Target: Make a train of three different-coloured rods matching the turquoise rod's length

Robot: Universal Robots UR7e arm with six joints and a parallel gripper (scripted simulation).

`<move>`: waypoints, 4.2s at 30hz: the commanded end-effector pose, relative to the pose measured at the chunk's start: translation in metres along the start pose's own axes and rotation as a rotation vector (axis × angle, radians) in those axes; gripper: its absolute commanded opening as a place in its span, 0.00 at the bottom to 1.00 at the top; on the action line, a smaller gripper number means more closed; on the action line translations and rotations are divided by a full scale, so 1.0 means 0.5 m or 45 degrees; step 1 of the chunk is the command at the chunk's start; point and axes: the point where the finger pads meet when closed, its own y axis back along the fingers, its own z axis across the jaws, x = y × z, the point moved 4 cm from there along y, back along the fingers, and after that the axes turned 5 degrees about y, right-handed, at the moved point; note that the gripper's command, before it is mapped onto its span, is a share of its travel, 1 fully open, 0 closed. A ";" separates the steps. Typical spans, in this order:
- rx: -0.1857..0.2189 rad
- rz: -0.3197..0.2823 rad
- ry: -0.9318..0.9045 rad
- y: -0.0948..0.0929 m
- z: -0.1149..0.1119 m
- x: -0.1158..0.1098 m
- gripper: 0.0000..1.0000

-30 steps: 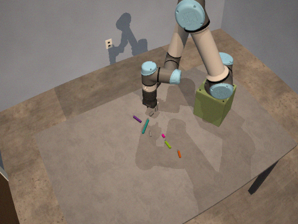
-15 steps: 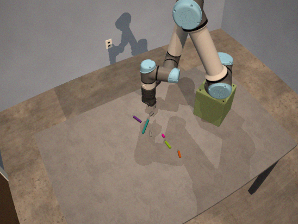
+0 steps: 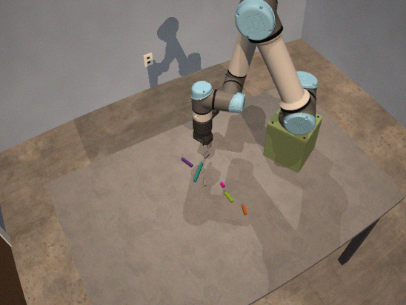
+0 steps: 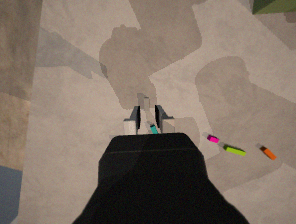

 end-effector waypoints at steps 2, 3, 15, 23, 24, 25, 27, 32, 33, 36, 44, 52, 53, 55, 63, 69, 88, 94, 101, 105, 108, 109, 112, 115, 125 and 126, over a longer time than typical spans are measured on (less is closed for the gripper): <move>0.002 -0.001 0.000 0.001 -0.001 0.000 0.54; 0.002 -0.001 0.000 0.001 -0.001 0.000 0.54; 0.001 -0.001 0.000 -0.001 -0.001 0.000 0.54; 0.001 0.000 0.000 -0.007 -0.001 -0.001 0.54; 0.001 0.000 0.000 -0.008 -0.001 -0.001 0.54; 0.001 0.000 0.000 -0.010 -0.001 -0.001 0.54; 0.001 0.000 0.000 -0.014 -0.001 -0.001 0.54; 0.001 0.000 0.000 -0.027 -0.001 -0.001 0.54; 0.001 0.000 0.000 -0.029 -0.001 -0.001 0.54; 0.001 0.000 0.000 -0.032 -0.001 -0.001 0.54; 0.001 0.000 0.000 -0.058 -0.001 -0.002 0.54; 0.001 0.000 0.000 -0.076 -0.001 -0.002 0.54; 0.001 0.000 0.000 -0.079 -0.001 -0.003 0.54; 0.001 0.000 0.000 -0.084 -0.001 -0.003 0.54; 0.001 0.000 0.000 -0.099 -0.001 -0.003 0.54; 0.001 0.000 0.000 -0.102 -0.001 -0.003 0.54; 0.001 0.000 0.000 -0.103 -0.001 -0.003 0.54; 0.001 0.000 0.000 -0.103 -0.001 -0.003 0.54; 0.001 0.000 0.000 -0.103 -0.001 -0.003 0.54; 0.001 0.000 0.000 -0.103 -0.001 -0.003 0.54; 0.001 0.000 0.000 -0.103 -0.001 -0.003 0.54; 0.001 0.000 0.000 -0.103 -0.001 -0.003 0.54; 0.001 0.000 0.000 -0.104 -0.001 -0.003 0.54; 0.001 0.000 0.000 -0.105 -0.001 -0.003 0.54; 0.001 0.000 0.000 -0.116 -0.001 -0.003 0.54; 0.001 0.000 0.000 -0.118 -0.001 -0.003 0.54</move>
